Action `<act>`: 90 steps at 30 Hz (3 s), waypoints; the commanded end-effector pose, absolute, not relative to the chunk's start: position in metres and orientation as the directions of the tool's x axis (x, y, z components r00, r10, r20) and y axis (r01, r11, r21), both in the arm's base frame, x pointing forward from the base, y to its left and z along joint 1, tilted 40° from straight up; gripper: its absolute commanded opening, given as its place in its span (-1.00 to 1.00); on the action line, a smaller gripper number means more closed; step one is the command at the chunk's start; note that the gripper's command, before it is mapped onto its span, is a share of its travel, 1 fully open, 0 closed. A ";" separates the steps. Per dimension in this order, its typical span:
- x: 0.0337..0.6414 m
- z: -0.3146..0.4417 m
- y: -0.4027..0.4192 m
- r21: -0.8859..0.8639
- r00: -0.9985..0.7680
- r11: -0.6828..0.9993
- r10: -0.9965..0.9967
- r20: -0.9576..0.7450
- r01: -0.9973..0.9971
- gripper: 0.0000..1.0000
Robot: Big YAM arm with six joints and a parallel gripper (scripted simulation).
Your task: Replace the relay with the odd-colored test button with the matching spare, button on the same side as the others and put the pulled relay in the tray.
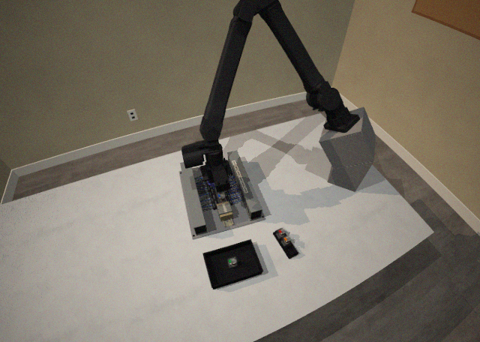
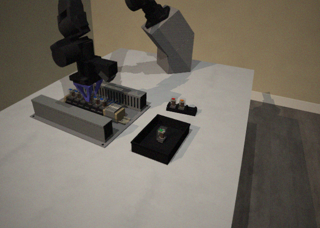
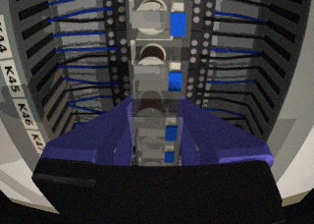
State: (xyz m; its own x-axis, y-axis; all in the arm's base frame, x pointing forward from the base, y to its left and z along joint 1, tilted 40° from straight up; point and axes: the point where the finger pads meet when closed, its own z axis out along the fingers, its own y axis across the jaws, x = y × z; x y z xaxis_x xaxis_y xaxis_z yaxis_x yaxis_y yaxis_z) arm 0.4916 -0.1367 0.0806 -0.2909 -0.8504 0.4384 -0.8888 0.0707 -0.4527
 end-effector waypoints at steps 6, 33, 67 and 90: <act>0.499 0.108 -0.134 -0.494 -0.308 0.065 -0.850 0.427 -0.867 -1.00; 0.504 0.114 -0.134 -0.504 -0.312 0.064 -0.850 0.425 -0.861 -1.00; 0.505 0.115 -0.133 -0.505 -0.312 0.064 -0.850 0.424 -0.861 -1.00; 0.505 0.115 -0.133 -0.505 -0.312 0.064 -0.850 0.424 -0.861 -1.00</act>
